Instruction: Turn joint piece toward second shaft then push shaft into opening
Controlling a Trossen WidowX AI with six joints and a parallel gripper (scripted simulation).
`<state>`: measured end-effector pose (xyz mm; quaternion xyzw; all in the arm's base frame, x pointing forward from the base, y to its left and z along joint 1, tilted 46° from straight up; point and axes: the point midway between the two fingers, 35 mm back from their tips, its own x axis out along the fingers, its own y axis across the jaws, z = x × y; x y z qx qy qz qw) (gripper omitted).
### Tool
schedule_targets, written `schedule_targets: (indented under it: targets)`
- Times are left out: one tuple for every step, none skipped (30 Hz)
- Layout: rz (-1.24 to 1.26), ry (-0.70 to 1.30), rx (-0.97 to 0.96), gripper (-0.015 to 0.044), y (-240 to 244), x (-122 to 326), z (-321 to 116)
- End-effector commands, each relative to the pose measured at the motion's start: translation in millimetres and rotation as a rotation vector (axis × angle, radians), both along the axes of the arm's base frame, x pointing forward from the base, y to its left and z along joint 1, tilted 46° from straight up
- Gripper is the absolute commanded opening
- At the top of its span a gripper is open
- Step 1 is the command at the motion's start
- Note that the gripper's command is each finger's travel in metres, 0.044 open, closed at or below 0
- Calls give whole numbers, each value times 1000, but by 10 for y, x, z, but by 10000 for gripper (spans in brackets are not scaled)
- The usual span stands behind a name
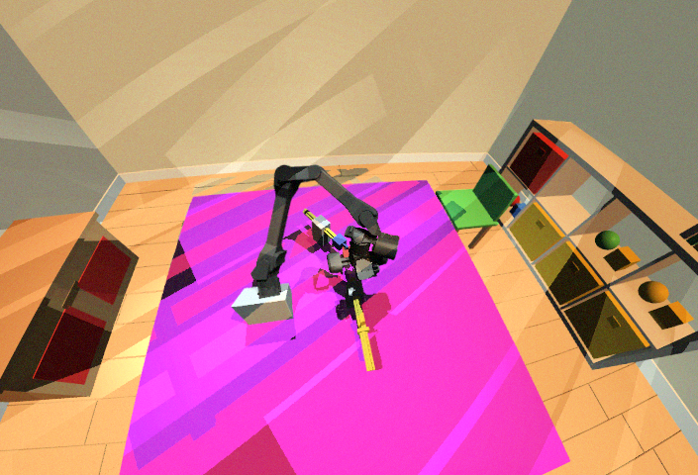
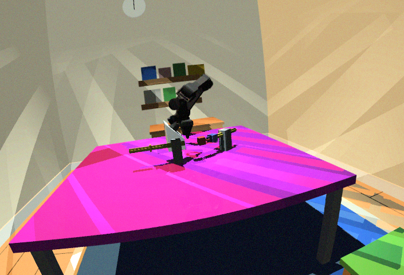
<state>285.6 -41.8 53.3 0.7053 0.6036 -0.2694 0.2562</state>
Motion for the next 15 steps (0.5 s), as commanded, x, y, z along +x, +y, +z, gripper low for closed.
schedule_targets:
  targets:
    - [-4,6,8,440,157,10,-151]
    - [-4,6,9,440,196,14,-186]
    - [-3,5,10,440,234,16,-221]
    - [-3,5,11,440,273,18,-254]
    - [-3,5,12,440,305,18,-281]
    - [-3,5,12,440,324,18,-297]
    - [-3,5,12,440,330,18,-303]
    - [-3,5,12,440,330,18,-303]
    - [-3,5,12,440,336,19,-296]
    - [-3,5,12,440,353,25,-278]
    - [-3,5,11,440,383,33,-246]
    - [-3,5,11,440,419,41,-208]
    - [-3,5,10,440,456,49,-169]
    - [-3,6,10,440,493,56,-131]
    - [-3,5,10,440,531,62,-92]
